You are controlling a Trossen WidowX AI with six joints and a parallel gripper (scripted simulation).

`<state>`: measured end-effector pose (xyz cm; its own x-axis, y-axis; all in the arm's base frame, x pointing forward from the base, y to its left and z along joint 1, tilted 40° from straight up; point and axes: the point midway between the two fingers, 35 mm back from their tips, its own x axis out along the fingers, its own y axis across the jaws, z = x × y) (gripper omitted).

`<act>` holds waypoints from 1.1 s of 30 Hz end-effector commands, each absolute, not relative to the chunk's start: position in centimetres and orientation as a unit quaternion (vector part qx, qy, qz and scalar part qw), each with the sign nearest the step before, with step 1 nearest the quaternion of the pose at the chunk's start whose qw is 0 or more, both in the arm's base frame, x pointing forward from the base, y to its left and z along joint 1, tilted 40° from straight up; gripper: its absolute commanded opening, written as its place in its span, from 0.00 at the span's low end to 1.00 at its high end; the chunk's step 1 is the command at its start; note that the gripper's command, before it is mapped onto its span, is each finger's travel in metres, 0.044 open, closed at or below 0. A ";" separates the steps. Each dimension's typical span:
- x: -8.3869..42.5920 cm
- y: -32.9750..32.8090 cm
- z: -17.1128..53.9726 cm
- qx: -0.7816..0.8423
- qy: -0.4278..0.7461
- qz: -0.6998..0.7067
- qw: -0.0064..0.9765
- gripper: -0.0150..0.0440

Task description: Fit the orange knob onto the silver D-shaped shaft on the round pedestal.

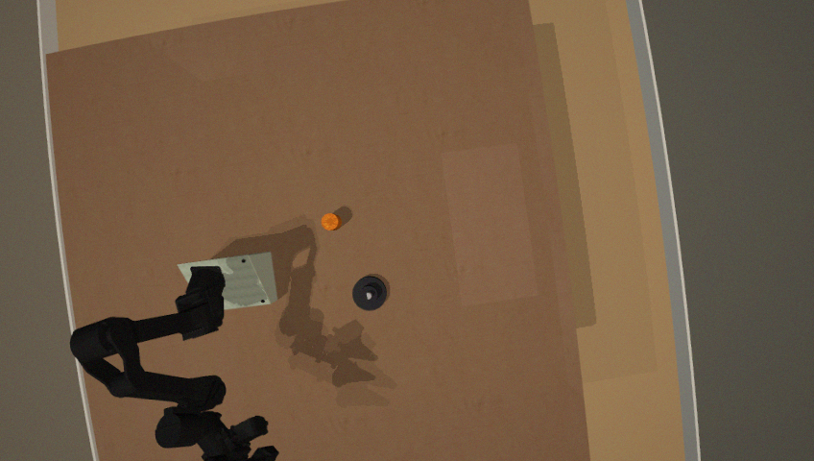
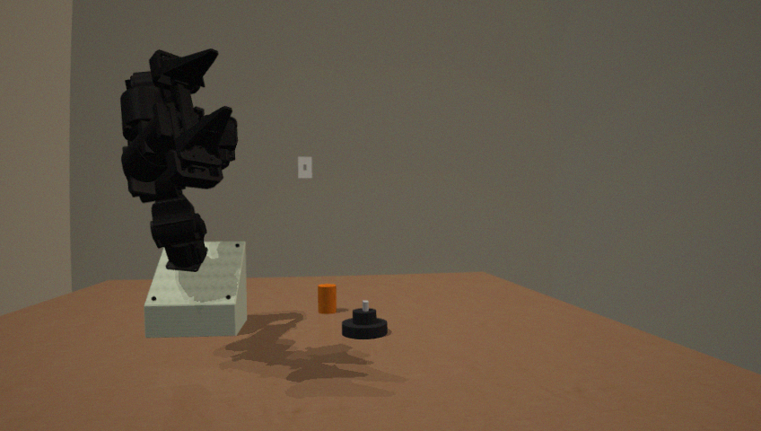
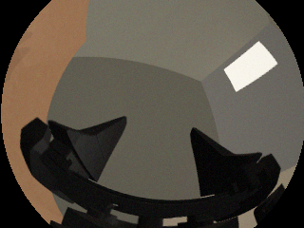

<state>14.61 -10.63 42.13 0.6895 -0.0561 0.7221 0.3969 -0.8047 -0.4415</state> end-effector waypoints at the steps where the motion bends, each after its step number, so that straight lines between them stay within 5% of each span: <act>1: 14.6 -10.6 42.1 -0.870 -0.098 -0.382 0.297 0.98; 12: 19.0 -13.3 41.0 -0.794 -0.127 -0.339 0.488 1.00; 17: 25.0 -15.9 38.1 -0.703 -0.097 -0.277 0.648 1.00; 25: 35.0 -14.9 29.6 -0.551 0.017 -0.136 0.823 1.00; 33: 41.2 -8.1 18.6 -0.438 0.191 0.014 0.879 1.00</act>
<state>39.36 -11.36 23.17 0.9689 -0.1888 -0.1598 -0.0326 0.5429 -0.8392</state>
